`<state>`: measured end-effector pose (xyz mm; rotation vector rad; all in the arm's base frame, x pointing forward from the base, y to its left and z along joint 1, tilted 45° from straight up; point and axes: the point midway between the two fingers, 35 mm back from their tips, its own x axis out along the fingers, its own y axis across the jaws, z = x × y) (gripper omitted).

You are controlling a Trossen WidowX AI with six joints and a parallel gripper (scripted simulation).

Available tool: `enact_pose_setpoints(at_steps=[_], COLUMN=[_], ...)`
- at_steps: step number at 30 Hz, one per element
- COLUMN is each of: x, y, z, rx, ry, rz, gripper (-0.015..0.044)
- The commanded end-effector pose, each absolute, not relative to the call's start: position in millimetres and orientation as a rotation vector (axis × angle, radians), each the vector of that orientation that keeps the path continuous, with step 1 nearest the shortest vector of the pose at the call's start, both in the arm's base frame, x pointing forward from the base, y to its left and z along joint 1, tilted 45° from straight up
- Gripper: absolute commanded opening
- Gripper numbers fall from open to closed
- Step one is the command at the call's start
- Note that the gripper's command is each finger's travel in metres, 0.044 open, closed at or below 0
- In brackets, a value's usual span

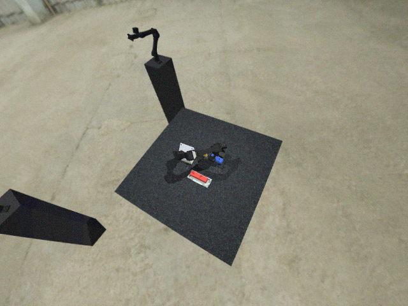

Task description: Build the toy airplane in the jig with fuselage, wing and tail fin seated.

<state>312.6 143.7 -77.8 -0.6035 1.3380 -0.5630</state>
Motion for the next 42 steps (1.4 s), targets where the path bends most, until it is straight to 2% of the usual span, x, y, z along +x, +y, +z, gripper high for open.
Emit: enact_pose_setpoints(at_steps=[1, 19, 28, 35, 41, 42], x=[313.5, 316.9, 316.9, 316.9, 313.1, 312.0], y=[138.8, 119.8, 119.8, 119.8, 127.8, 130.3], z=[-82.4, -101.0, -101.0, -101.0, -94.1, -91.9], rx=[-0.610, -0.612, -0.612, -0.612, -0.625, -0.628], ry=[1.336, 1.335, 1.335, 1.335, 1.310, 1.304], rz=[-0.563, -0.564, -0.564, -0.564, -0.547, -0.542], gripper=[0.0440, 0.0440, 0.0204, 0.0157, 0.0000, 0.0000])
